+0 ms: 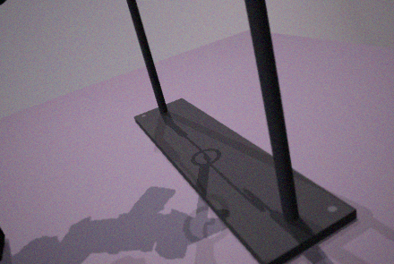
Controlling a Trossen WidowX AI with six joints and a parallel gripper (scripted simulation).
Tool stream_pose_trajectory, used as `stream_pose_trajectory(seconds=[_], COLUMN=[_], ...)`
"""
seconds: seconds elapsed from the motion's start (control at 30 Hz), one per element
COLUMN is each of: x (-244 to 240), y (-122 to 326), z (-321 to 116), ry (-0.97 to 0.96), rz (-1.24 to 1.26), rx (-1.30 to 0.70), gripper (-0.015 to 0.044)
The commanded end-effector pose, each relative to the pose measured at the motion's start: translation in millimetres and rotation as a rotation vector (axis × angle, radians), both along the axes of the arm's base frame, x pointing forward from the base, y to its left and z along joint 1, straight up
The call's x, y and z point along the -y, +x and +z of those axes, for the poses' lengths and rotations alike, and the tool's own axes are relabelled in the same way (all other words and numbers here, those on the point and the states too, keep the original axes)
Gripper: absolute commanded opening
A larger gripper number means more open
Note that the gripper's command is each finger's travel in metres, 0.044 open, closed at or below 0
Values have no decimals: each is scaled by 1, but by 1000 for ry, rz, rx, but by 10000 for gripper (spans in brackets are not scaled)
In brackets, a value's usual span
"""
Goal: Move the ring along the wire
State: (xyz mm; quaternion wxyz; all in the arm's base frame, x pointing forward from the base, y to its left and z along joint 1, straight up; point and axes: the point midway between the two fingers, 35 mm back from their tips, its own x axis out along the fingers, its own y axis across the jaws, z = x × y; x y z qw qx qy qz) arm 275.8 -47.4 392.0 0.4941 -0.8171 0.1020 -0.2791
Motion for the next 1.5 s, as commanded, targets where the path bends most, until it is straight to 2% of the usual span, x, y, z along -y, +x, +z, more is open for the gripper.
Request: stream_pose_trajectory(seconds=[0.0, 0.27, 0.6, 0.93, 1.47], x=[-1, 2, 12, 22, 29], y=[0, 0, 0, 0, 1], z=[1, -3, -17, -42, -98], ry=[-28, -74, -11, 148, 526], rz=[2, 1, 2, 4, 10], rx=[2, 2, 4, 8, 17], gripper=[-150, -150, -150, -150, -150])
